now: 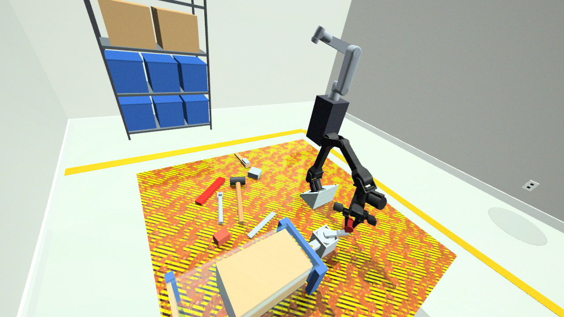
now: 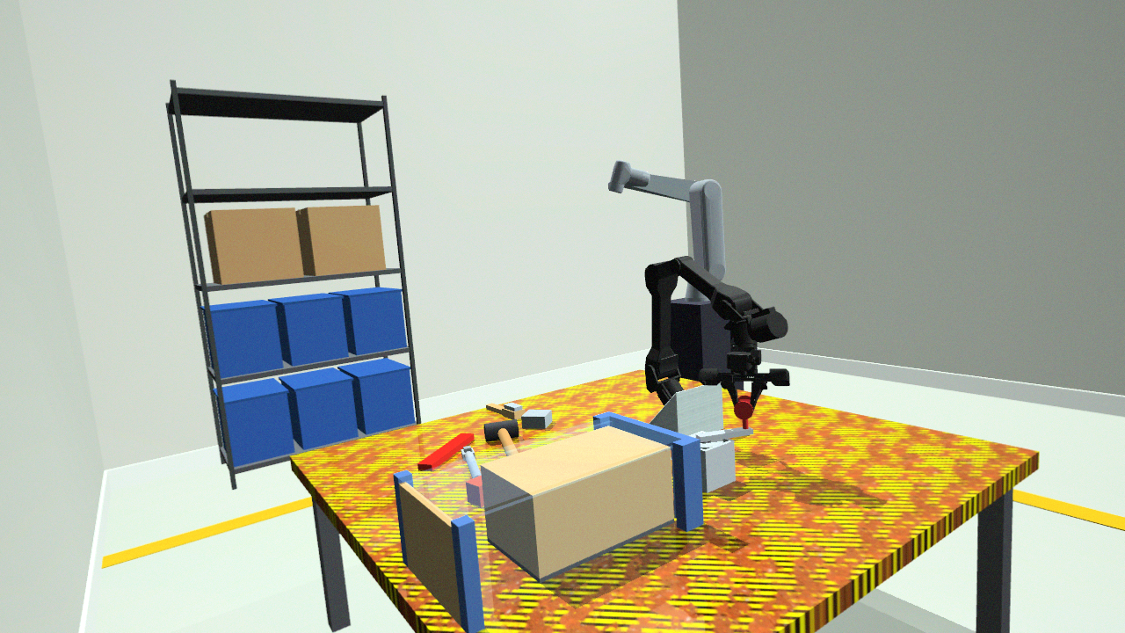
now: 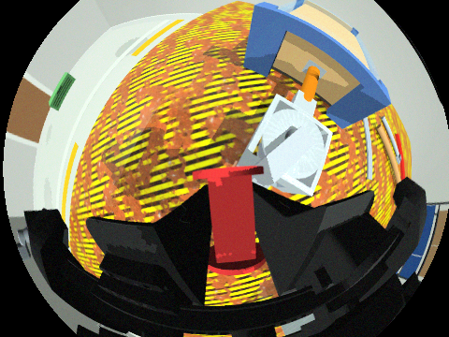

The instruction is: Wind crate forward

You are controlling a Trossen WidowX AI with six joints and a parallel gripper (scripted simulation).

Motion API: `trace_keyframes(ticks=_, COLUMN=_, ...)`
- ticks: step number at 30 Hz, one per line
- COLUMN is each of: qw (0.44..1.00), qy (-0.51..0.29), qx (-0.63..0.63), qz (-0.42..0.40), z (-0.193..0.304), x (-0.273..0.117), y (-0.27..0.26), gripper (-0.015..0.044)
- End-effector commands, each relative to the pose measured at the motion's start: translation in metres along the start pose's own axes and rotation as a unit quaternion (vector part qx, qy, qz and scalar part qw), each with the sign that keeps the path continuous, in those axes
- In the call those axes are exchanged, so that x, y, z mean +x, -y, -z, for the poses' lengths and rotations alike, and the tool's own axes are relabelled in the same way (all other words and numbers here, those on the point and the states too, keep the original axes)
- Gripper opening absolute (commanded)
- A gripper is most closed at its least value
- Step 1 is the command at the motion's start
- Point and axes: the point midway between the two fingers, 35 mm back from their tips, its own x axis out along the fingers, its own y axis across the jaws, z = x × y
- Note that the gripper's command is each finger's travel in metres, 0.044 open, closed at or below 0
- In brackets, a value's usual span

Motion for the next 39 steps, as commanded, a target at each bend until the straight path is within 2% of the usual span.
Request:
trace_keyframes(ticks=1, qw=1.000, qy=-0.007, qx=-0.005, qz=0.006, z=0.010, x=-0.001, y=0.007, gripper=0.0000)
trace_keyframes(ticks=31, qw=1.000, qy=-0.008, qx=-0.006, qz=0.007, z=0.032, x=-0.012, y=0.039, gripper=0.0000)
trace_keyframes(ticks=39, qw=1.000, qy=-0.009, qx=-0.006, qz=0.008, z=0.039, x=-0.015, y=0.066, gripper=0.0000)
